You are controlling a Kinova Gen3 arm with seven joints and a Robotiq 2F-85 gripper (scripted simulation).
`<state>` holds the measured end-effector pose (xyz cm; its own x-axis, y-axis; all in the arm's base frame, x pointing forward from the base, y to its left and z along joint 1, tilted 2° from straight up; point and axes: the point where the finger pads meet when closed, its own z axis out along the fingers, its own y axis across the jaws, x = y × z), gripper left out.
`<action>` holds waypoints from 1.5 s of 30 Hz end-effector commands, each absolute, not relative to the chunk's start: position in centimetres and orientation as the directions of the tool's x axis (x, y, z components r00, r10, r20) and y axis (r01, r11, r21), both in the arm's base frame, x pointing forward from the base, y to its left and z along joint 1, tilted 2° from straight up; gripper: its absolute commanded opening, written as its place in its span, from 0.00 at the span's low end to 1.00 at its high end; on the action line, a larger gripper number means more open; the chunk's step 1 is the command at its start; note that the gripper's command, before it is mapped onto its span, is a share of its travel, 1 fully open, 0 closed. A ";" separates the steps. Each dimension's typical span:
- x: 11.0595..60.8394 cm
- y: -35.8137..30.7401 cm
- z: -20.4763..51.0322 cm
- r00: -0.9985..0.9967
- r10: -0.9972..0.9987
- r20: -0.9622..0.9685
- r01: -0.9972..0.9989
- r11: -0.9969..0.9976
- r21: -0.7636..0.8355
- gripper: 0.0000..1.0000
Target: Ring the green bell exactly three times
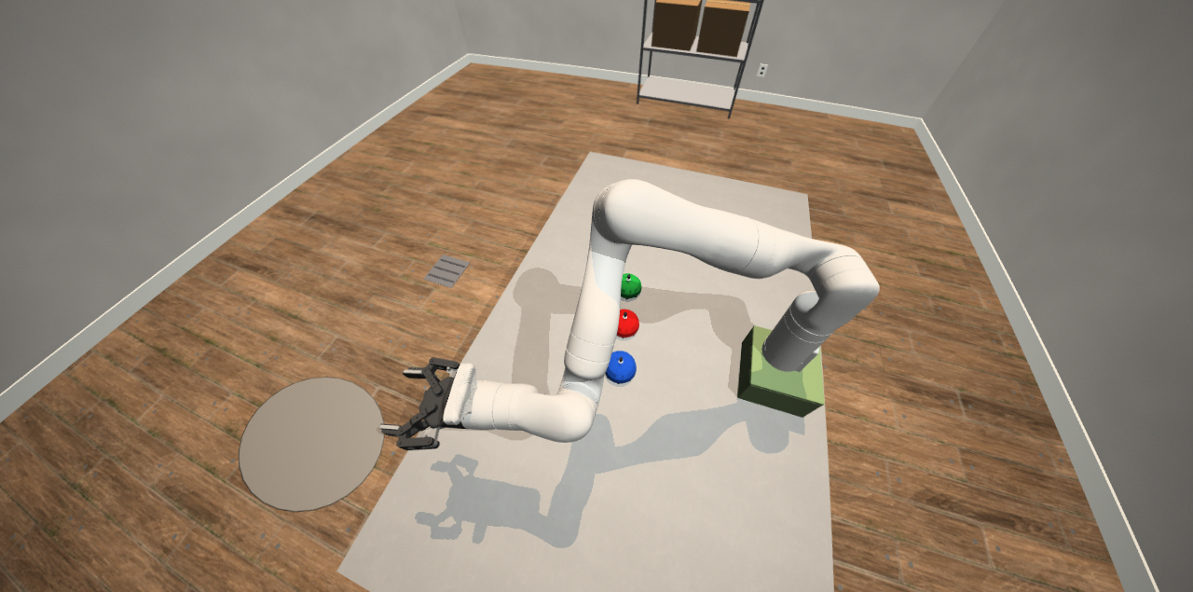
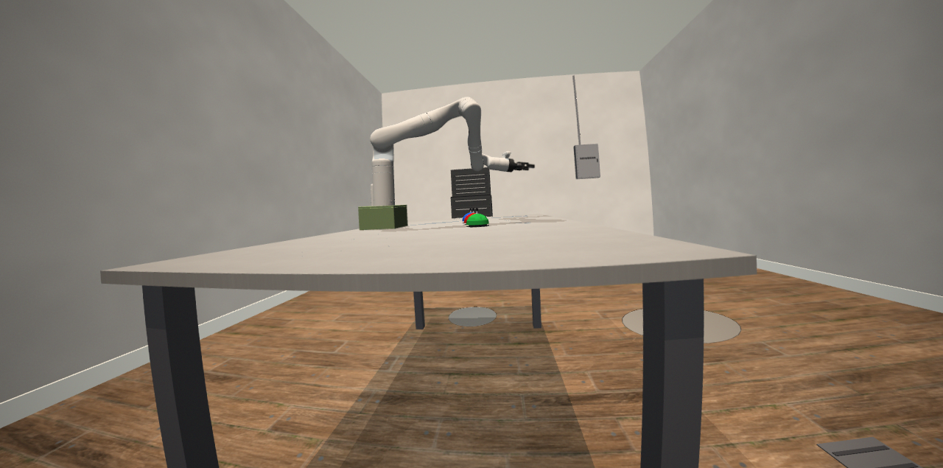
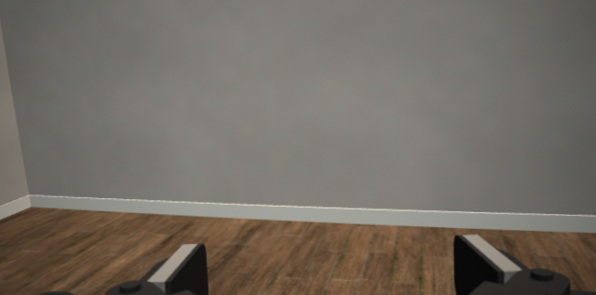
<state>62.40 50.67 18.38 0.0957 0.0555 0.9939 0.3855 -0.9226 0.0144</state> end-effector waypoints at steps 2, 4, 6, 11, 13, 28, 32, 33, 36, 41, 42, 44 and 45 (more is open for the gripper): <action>63.4 48.7 18.0 0.127 0.038 0.991 0.346 -0.938 -0.009 1.00; 63.4 48.7 18.0 0.127 0.038 0.991 0.346 -0.938 -0.009 1.00; 63.4 48.7 18.0 0.127 0.038 0.991 0.346 -0.938 -0.009 1.00; 64.3 46.8 17.4 0.161 0.020 0.987 0.306 -0.952 -0.031 1.00; 64.3 46.8 17.4 0.161 0.020 0.987 0.306 -0.952 -0.031 1.00; 65.8 42.9 16.1 0.228 -0.021 0.973 0.220 -0.973 -0.073 1.00; 65.8 42.9 16.1 0.228 -0.021 0.973 0.220 -0.973 -0.073 1.00; 65.8 42.9 16.1 0.228 -0.021 0.973 0.220 -0.973 -0.073 1.00; 66.4 40.9 15.4 0.261 -0.045 0.964 0.174 -0.980 -0.093 1.00; 66.4 40.9 15.4 0.261 -0.045 0.964 0.174 -0.980 -0.093 1.00; 66.9 38.8 14.7 0.293 -0.070 0.954 0.127 -0.986 -0.112 1.00; 66.9 38.8 14.7 0.293 -0.070 0.954 0.127 -0.986 -0.112 1.00; 66.9 38.8 14.7 0.293 -0.070 0.954 0.127 -0.986 -0.112 1.00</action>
<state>66.51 39.39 14.38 0.2970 -0.0658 0.9526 0.1351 -0.9847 -0.1101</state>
